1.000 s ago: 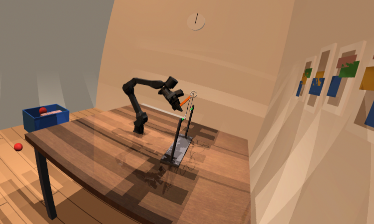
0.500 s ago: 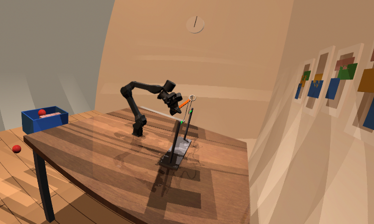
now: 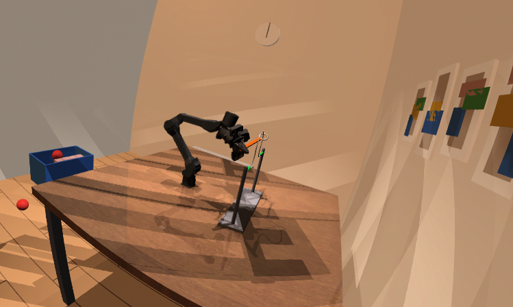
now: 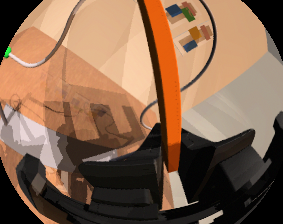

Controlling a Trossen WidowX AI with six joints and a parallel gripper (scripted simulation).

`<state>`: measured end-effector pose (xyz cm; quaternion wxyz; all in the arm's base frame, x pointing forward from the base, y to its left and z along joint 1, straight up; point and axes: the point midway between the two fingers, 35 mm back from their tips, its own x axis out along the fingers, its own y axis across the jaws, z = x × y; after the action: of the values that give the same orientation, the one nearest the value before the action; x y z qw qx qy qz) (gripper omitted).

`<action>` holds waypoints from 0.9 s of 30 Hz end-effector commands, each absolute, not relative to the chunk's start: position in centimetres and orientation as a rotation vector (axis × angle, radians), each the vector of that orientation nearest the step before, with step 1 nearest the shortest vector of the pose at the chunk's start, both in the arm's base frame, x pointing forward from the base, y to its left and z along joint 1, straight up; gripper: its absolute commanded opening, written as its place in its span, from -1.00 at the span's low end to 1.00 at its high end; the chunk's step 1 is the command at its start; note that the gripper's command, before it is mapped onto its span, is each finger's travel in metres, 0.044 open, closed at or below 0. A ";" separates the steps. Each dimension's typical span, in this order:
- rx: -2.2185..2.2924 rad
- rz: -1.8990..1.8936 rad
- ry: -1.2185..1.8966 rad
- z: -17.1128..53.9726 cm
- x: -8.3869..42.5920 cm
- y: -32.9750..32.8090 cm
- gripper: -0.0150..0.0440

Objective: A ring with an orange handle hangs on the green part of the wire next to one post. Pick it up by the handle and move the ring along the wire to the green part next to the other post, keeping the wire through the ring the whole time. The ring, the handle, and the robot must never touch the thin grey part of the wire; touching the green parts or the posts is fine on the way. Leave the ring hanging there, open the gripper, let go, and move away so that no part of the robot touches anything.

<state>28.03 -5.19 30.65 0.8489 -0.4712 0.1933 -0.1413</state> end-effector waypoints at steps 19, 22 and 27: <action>-1.316 -0.402 0.323 32.3 27.9 -5.9 -1.00; -1.361 -0.415 0.311 32.5 27.9 -6.0 -1.00; -1.435 -0.437 0.291 32.9 27.9 -6.0 -1.00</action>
<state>28.00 -5.97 32.56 0.7338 -0.6365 0.1389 -0.1926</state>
